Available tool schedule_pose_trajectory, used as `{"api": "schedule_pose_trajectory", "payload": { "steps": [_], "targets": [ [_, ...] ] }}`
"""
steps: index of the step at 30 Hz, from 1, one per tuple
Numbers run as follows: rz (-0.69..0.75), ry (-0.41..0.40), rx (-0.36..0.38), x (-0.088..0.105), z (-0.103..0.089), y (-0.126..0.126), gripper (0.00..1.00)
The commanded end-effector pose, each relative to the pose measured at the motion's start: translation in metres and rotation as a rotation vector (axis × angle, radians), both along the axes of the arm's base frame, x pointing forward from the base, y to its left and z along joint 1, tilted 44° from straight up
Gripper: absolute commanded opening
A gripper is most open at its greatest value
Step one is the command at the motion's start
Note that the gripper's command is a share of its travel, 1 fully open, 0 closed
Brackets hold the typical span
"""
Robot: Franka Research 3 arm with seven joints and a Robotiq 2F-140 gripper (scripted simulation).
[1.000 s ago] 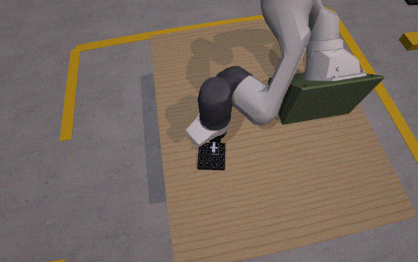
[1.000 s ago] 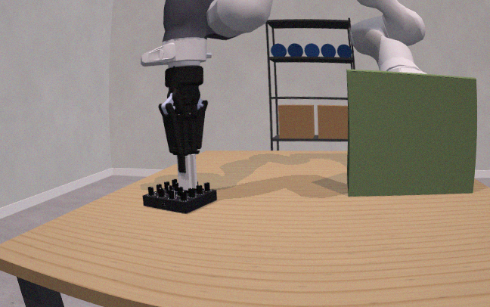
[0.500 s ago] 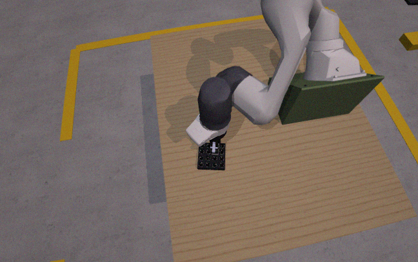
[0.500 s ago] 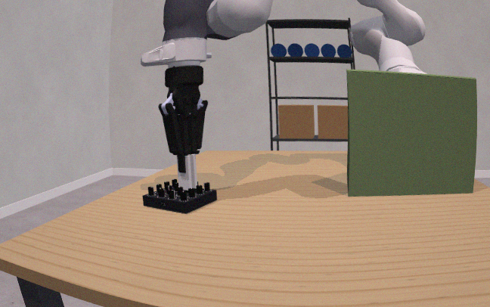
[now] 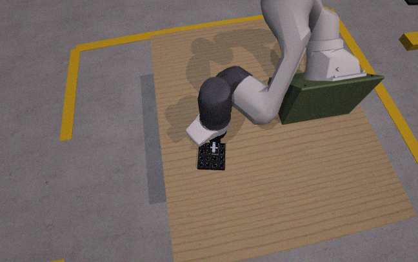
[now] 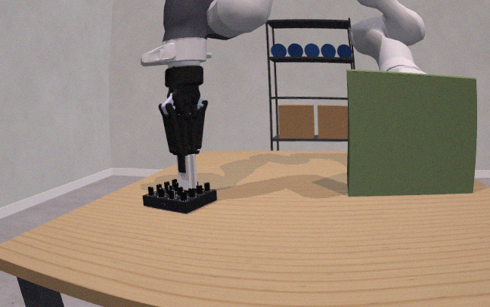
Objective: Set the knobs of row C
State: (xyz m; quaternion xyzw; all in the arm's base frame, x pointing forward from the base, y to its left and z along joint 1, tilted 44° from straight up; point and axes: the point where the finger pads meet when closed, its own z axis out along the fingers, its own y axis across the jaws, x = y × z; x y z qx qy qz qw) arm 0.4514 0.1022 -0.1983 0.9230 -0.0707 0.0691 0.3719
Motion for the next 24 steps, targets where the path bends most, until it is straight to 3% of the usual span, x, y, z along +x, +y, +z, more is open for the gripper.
{"api": "schedule_pose_trajectory", "payload": {
  "steps": [1, 24],
  "targets": [
    [0.0, -0.001, 0.004, 0.0005, -0.0012, 0.0006, 0.05],
    [0.088, 0.084, -0.005, 0.0005, -0.0011, 0.0006, 0.05]
  ]
}}
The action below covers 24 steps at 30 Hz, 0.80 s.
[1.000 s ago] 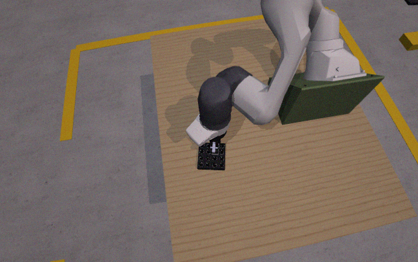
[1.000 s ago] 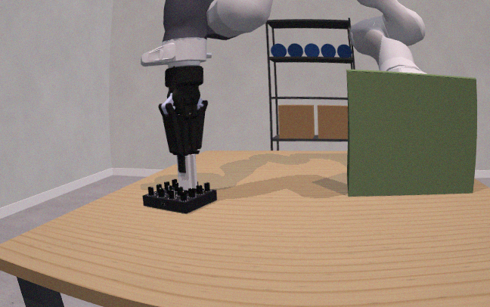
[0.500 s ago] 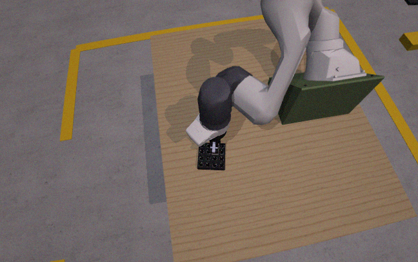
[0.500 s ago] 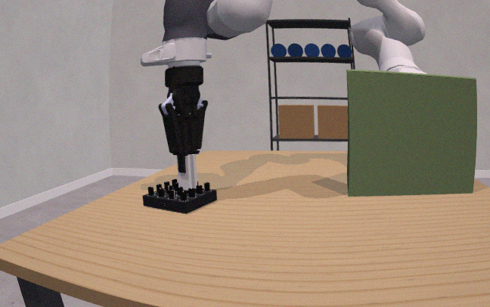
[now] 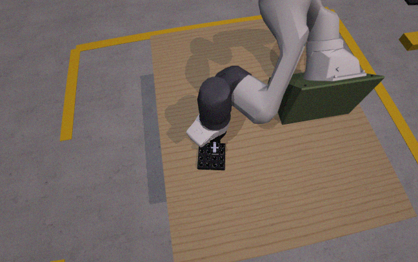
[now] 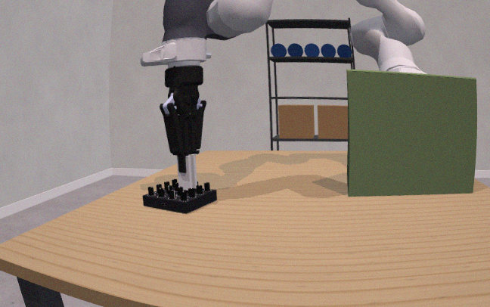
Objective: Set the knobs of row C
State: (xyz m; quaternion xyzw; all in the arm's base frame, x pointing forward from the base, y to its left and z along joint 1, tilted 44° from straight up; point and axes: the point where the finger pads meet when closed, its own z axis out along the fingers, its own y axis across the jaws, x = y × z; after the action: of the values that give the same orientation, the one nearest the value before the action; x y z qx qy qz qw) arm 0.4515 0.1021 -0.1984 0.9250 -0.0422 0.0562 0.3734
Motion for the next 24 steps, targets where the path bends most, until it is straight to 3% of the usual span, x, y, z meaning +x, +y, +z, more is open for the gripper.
{"api": "schedule_pose_trajectory", "payload": {
  "steps": [1, 13, 24],
  "targets": [
    [0.054, 0.048, -0.003, 0.0005, -0.0011, 0.0006, 0.05],
    [0.179, 0.169, -0.016, 0.0005, -0.0011, 0.0006, 0.05],
    [0.345, 0.33, -0.033, 0.0005, -0.0011, 0.0006, 0.05]
  ]
}}
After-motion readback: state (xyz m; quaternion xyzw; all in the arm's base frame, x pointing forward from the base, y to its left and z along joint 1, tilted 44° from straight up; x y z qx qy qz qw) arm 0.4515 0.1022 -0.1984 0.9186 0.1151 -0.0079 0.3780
